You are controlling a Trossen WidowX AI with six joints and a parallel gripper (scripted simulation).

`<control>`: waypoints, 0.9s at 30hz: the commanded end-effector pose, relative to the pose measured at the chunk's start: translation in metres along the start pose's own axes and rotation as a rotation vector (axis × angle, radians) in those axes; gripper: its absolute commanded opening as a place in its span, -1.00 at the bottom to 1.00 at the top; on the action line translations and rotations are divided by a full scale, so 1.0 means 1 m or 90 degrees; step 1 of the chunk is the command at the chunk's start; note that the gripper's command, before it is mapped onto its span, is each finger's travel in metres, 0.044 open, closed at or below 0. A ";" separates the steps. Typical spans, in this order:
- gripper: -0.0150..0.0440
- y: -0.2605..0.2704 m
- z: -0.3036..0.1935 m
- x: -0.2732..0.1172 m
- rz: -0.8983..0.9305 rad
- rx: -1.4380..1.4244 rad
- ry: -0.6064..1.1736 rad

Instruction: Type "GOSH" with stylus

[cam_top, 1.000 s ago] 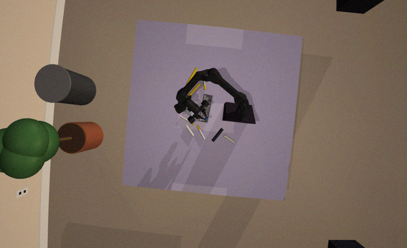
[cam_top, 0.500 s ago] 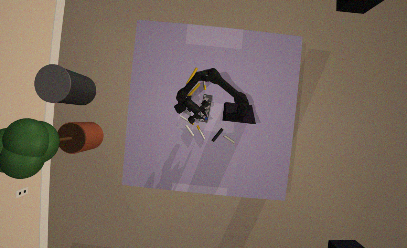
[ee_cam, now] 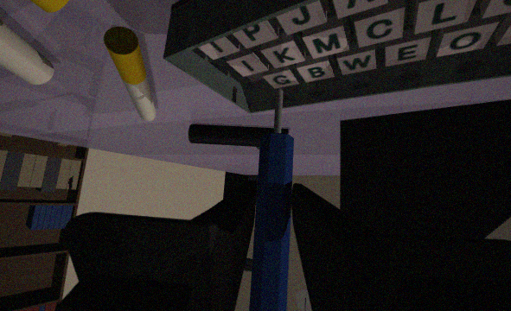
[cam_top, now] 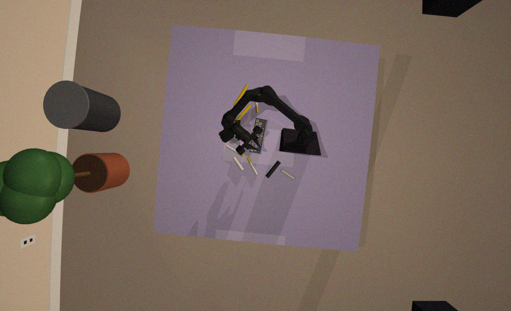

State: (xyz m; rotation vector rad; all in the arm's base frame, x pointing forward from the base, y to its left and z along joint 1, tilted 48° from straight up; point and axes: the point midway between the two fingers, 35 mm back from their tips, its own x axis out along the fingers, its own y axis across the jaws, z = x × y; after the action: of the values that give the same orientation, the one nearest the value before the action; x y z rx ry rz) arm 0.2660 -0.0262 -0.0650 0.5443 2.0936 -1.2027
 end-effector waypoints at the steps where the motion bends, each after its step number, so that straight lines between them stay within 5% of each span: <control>1: -0.22 0.000 0.002 0.001 -0.001 -0.001 0.000; 27: -0.22 0.000 0.010 0.006 -0.001 -0.001 0.000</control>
State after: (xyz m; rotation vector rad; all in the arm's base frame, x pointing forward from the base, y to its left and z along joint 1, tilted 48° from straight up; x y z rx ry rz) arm 0.2656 -0.0326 -0.0707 0.5442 2.0934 -1.2019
